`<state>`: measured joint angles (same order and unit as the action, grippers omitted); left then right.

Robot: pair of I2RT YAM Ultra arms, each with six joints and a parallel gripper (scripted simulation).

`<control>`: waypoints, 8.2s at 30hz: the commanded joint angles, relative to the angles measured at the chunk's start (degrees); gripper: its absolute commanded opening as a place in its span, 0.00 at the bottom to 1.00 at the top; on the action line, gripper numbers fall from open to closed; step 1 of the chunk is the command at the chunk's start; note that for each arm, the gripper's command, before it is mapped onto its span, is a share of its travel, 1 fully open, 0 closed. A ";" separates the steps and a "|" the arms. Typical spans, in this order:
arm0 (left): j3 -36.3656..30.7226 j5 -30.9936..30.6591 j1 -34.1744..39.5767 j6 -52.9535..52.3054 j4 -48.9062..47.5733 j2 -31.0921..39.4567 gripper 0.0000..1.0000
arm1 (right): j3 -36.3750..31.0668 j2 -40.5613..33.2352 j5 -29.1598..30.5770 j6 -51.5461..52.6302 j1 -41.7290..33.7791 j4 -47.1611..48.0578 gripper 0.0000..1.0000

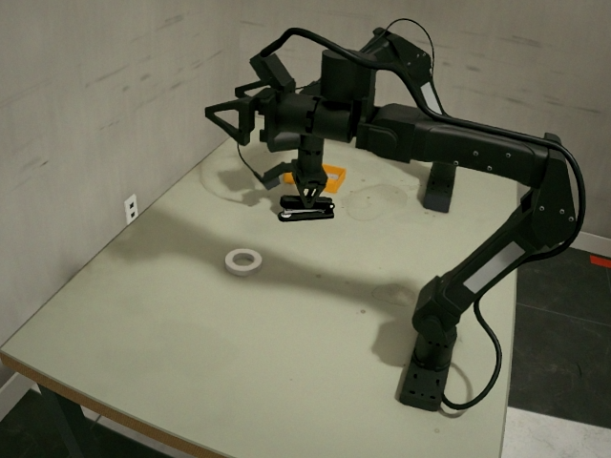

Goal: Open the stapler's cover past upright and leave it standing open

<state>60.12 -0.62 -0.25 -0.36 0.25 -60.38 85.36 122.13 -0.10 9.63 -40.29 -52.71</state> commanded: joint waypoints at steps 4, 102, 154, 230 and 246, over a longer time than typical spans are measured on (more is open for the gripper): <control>0.15 0.60 0.24 0.36 -0.49 0.50 1.00 | 4.48 -3.27 0.10 0.05 -0.10 -7.08 0.22; 0.15 0.60 0.24 0.36 -0.49 0.50 1.00 | -8.45 -11.36 -1.03 -98.35 -23.27 -2.99 0.22; 0.15 0.60 0.24 0.36 -0.49 0.50 1.00 | -13.44 -8.04 -1.05 -98.36 -23.27 4.93 0.22; 0.15 0.60 0.24 0.36 -0.49 0.50 1.00 | -31.12 -38.33 -10.55 -40.93 -18.42 16.52 1.00; 0.15 0.60 0.24 0.36 -0.49 0.50 1.00 | -43.88 -51.35 -4.09 -14.54 -21.92 26.37 1.00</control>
<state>60.12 -0.62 -0.25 -0.36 0.25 -60.38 43.13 72.90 -6.15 -10.83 -61.14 -28.82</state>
